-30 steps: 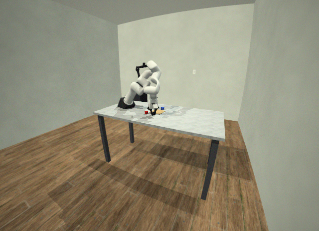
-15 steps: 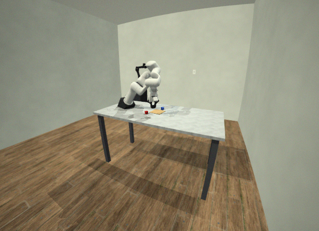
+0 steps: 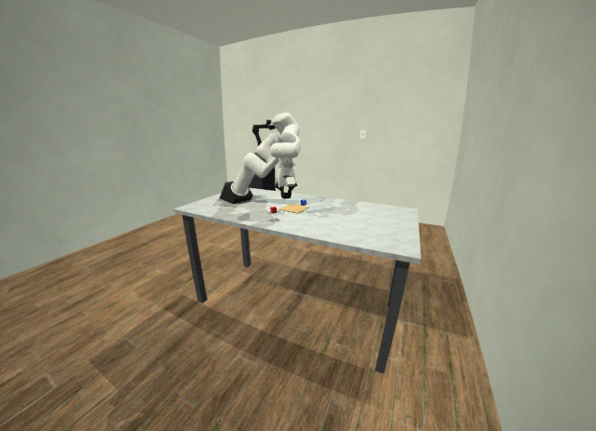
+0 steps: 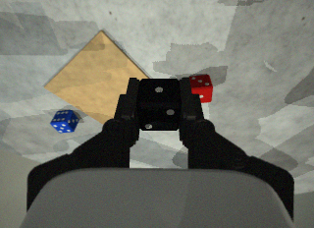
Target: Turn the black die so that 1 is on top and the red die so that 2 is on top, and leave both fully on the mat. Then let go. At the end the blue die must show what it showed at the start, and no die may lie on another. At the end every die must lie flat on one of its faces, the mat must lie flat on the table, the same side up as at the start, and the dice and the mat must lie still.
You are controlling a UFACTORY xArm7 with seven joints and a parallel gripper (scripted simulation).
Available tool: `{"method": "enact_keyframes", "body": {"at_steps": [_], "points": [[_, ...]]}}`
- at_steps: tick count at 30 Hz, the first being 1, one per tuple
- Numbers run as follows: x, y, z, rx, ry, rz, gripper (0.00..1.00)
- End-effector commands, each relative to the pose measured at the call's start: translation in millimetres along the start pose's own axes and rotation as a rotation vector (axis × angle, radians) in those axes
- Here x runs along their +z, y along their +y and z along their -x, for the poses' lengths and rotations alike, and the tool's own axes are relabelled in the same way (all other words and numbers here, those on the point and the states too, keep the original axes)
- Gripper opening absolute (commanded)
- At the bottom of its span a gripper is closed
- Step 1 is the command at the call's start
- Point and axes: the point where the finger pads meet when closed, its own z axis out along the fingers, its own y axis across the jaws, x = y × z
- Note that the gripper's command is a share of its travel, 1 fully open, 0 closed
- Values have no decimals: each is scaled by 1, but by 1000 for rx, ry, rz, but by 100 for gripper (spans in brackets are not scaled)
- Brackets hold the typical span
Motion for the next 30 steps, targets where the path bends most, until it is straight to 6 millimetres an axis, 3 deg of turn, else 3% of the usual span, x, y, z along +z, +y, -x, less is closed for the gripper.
{"method": "enact_keyframes", "body": {"at_steps": [1,30], "points": [[-1,0,-1,-59,1,-1,27],[6,3,-5,-947,-4,1,27]]}}
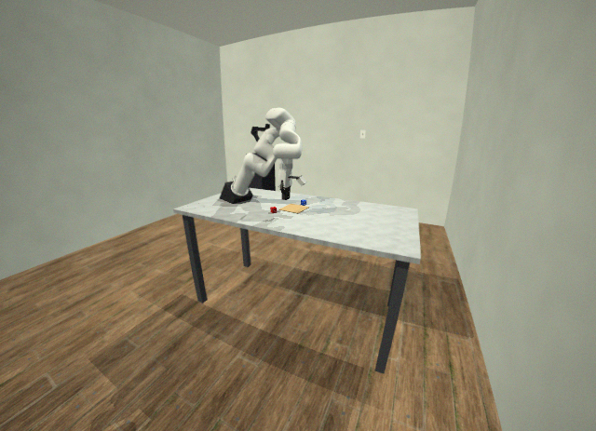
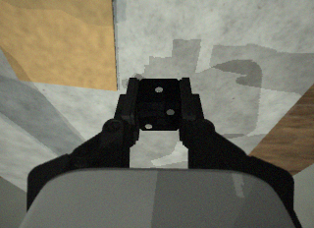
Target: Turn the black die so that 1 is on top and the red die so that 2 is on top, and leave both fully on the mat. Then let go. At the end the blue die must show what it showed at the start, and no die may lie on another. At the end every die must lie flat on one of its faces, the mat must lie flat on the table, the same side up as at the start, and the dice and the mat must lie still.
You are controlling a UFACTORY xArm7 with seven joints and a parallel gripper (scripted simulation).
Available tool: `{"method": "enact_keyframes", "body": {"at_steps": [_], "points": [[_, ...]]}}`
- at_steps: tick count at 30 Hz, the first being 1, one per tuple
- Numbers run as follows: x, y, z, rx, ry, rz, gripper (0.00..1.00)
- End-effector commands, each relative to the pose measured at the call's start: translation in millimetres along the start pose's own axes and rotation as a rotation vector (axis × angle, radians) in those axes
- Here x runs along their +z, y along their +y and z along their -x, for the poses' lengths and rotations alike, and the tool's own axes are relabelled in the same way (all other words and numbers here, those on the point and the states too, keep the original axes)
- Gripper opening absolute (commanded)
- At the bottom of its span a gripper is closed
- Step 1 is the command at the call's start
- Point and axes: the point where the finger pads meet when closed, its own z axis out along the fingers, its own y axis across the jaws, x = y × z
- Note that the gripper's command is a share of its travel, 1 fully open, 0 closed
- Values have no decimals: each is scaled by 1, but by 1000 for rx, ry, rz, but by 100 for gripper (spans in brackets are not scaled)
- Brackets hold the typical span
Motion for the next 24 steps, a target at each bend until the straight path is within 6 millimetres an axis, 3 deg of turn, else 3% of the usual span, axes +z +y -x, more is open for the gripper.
{"method": "enact_keyframes", "body": {"at_steps": [1,3,4,17,24], "points": [[1,1,-1,-172,11,-5,27],[1,1,-1,-172,11,-5,27],[2,2,-2,-263,12,-4,27],[8,4,-5,-629,18,1,27],[9,4,-5,-667,18,2,27]]}}
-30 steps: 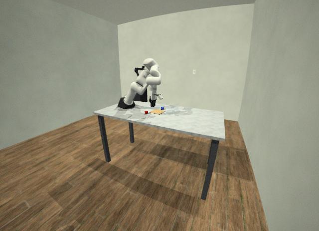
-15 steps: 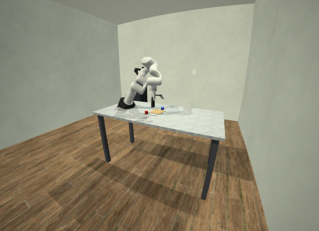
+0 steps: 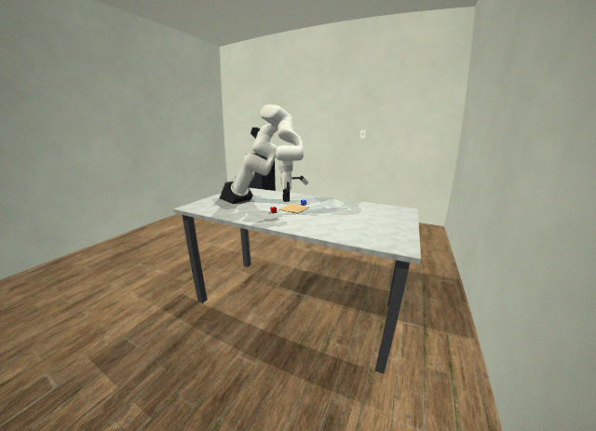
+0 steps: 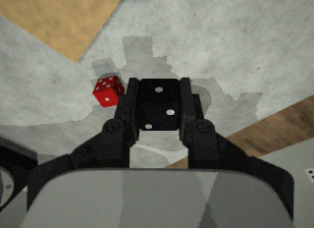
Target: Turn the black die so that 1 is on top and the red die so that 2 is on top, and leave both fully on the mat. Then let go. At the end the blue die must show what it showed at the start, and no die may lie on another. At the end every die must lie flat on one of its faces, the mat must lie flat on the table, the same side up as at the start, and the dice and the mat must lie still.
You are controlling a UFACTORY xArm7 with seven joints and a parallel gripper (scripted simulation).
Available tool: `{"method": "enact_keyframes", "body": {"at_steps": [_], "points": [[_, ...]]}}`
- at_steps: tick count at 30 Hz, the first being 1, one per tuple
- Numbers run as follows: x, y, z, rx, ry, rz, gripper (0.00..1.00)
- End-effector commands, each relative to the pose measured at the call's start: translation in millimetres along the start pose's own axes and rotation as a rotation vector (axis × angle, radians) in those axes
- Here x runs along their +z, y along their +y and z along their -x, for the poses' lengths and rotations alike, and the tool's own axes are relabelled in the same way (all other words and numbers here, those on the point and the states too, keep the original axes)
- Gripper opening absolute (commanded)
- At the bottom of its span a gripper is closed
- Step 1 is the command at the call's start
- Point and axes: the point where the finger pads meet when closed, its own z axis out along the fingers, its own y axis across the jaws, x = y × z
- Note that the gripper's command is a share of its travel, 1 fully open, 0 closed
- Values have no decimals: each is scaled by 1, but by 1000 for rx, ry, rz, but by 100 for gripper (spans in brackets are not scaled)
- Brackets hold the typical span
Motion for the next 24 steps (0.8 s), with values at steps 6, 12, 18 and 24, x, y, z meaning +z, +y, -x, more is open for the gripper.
{"method": "enact_keyframes", "body": {"at_steps": [6,12,18,24], "points": [[-3,-8,-5,-38,83,-62,27],[-8,-21,-14,-56,224,-166,27],[-15,-31,-22,-71,374,-252,27],[-22,-36,-29,-80,522,-313,27]]}}
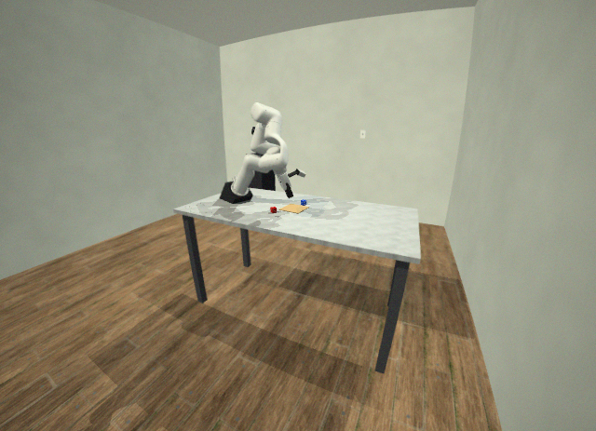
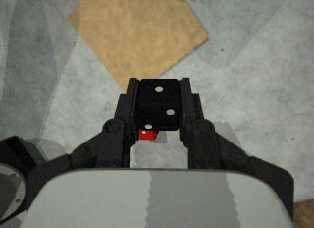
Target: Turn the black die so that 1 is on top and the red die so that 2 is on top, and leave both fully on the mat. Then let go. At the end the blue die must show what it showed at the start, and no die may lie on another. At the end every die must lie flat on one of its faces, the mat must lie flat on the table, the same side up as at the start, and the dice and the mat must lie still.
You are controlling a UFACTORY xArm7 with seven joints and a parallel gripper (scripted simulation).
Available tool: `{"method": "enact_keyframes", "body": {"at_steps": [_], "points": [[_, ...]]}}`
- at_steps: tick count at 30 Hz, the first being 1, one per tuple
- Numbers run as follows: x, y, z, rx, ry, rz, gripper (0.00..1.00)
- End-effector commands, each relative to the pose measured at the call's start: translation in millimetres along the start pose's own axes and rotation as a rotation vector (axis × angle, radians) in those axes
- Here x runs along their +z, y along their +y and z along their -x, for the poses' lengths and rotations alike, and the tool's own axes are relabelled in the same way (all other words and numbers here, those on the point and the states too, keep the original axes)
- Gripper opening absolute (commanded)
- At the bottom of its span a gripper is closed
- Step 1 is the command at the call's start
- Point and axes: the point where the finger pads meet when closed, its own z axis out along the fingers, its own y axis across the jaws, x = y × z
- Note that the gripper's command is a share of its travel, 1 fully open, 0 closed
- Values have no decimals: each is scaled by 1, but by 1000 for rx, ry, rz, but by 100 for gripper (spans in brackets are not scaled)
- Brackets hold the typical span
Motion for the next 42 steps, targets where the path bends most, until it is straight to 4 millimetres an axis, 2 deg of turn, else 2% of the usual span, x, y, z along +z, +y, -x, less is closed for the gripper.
{"method": "enact_keyframes", "body": {"at_steps": [1,6,12,20,23,27,32,42], "points": [[-2,-6,-8,-25,162,-58,27],[-4,-7,-12,-32,240,-76,27],[-9,-5,-16,-46,427,-89,27],[-12,6,-7,-57,617,-24,27],[-12,8,-6,-58,629,-14,27],[-9,22,15,-78,702,108,27],[-7,31,34,-110,698,210,27],[-6,32,38,-118,693,230,27]]}}
